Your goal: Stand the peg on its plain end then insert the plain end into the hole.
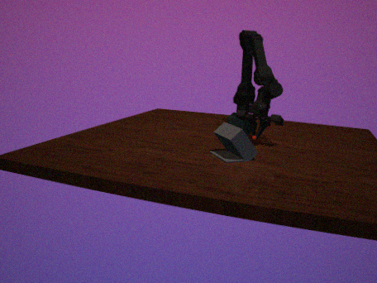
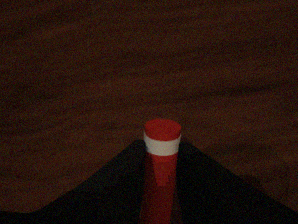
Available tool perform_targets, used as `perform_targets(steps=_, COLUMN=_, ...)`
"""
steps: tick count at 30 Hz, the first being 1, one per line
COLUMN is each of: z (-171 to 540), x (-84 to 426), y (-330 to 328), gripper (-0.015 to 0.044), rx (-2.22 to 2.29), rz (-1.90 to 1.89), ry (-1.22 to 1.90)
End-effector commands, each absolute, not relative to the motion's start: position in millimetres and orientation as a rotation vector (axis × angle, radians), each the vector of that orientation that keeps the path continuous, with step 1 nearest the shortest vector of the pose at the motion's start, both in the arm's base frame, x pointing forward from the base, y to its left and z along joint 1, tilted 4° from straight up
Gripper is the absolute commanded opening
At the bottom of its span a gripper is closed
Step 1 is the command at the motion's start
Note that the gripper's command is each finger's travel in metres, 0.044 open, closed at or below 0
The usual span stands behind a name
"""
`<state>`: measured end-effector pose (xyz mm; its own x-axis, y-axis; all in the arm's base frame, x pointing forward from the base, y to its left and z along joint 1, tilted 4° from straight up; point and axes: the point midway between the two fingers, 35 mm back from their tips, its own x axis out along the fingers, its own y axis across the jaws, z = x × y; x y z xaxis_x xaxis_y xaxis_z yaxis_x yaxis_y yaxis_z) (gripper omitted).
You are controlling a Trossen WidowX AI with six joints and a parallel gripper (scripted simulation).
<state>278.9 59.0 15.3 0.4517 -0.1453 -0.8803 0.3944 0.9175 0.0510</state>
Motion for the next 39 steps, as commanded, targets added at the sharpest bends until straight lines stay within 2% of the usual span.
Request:
perform_targets(steps=1, z=17, x=276, y=59, gripper=0.0051, rx=0.260, rz=-0.345, ry=1.012)
perform_targets(steps=39, z=27, x=254, y=68, gripper=0.0051, rx=0.196, rz=-0.375, ry=0.690)
